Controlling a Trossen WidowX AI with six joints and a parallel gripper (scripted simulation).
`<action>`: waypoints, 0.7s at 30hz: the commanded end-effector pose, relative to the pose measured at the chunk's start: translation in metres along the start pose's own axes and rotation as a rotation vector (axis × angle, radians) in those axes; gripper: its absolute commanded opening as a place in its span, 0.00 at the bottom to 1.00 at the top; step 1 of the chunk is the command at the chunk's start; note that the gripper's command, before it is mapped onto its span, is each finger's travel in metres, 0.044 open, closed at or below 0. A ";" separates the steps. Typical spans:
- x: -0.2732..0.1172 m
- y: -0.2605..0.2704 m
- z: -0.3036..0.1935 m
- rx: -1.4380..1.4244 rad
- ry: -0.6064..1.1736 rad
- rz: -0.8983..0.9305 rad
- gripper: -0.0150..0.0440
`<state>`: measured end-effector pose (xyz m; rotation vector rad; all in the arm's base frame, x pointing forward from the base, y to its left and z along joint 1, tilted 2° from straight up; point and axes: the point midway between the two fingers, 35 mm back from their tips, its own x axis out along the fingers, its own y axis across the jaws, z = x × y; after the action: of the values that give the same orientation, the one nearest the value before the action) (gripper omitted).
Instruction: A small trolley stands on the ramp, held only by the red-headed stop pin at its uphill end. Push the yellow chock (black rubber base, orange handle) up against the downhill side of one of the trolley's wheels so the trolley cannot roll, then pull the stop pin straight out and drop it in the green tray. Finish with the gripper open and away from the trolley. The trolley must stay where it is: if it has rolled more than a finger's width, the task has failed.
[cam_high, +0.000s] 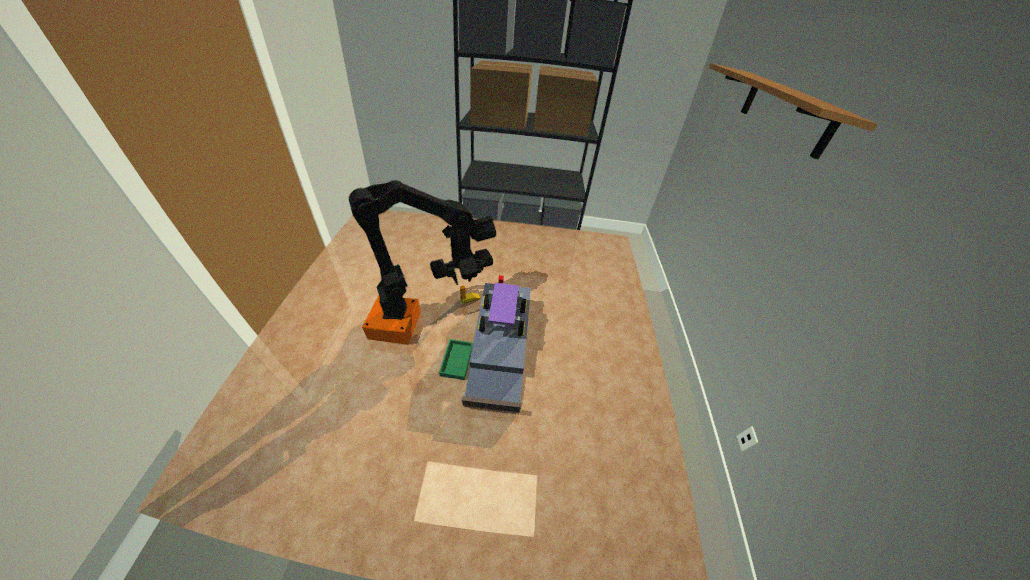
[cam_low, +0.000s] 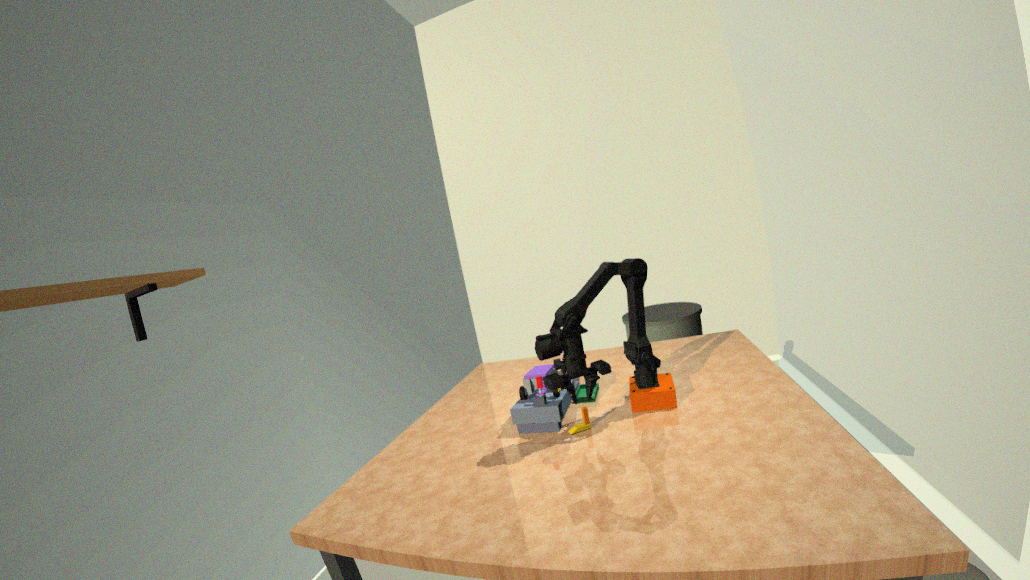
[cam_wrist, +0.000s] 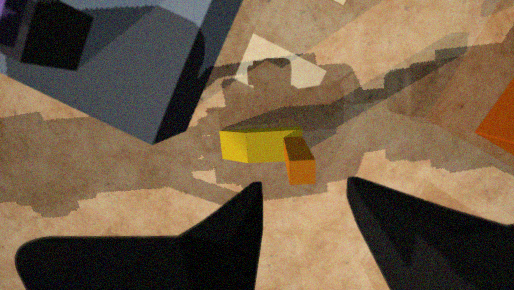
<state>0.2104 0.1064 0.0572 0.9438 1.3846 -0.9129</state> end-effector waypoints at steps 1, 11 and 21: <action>0.006 -0.002 -0.001 0.004 0.004 -0.006 0.58; 0.021 -0.001 -0.001 0.004 0.004 -0.006 0.58; 0.035 -0.002 -0.001 0.004 0.004 -0.006 0.58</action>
<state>0.2107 0.1075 0.0285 0.9460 1.3829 -0.9103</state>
